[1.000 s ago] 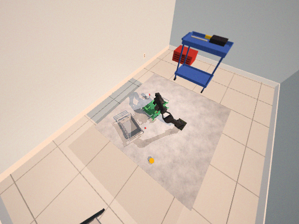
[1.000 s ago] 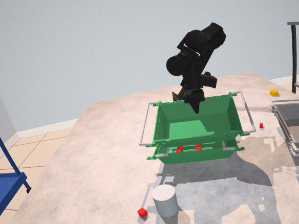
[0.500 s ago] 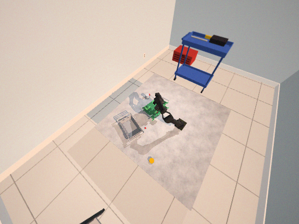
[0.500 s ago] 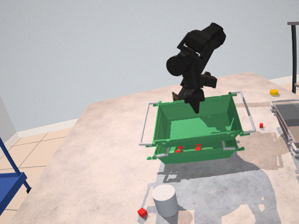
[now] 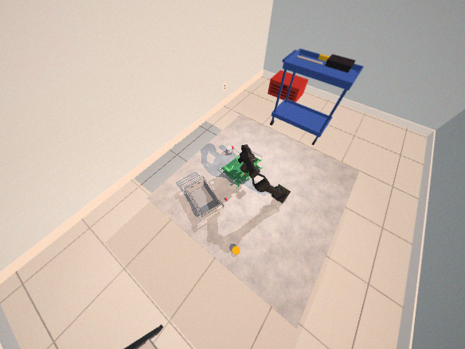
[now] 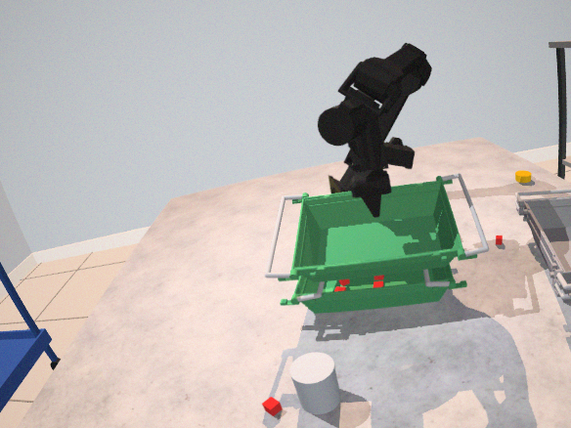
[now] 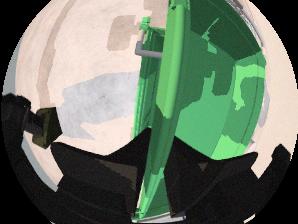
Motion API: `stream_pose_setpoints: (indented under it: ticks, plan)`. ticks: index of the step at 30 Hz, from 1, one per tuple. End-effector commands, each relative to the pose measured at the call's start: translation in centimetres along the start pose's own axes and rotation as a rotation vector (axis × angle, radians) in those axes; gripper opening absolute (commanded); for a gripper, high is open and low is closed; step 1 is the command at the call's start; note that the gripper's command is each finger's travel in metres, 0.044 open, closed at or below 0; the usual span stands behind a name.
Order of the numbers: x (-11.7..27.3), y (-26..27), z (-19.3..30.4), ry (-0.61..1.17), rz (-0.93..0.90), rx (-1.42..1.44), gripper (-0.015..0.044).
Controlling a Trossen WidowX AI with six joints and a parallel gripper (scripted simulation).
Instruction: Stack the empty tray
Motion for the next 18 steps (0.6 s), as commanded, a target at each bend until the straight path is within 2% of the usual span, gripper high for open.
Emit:
stream_pose_setpoints:
  ticks: [1, 18]
  plan:
    - [-0.81, 0.54, 0.14, 0.000, -0.022, -0.014, 0.0000]
    - [-1.02, 0.64, 0.18, 0.000, -0.022, -0.014, 0.0000]
Point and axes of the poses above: the point midway between the two fingers, 35 mm back from their tips, its own x axis back along the fingers, its own y axis across the jaws, z = x × y, the point moved 4 cm from there along x, back along the fingers, and after that the axes turned 3 degrees about x, right-handed, at the moved point
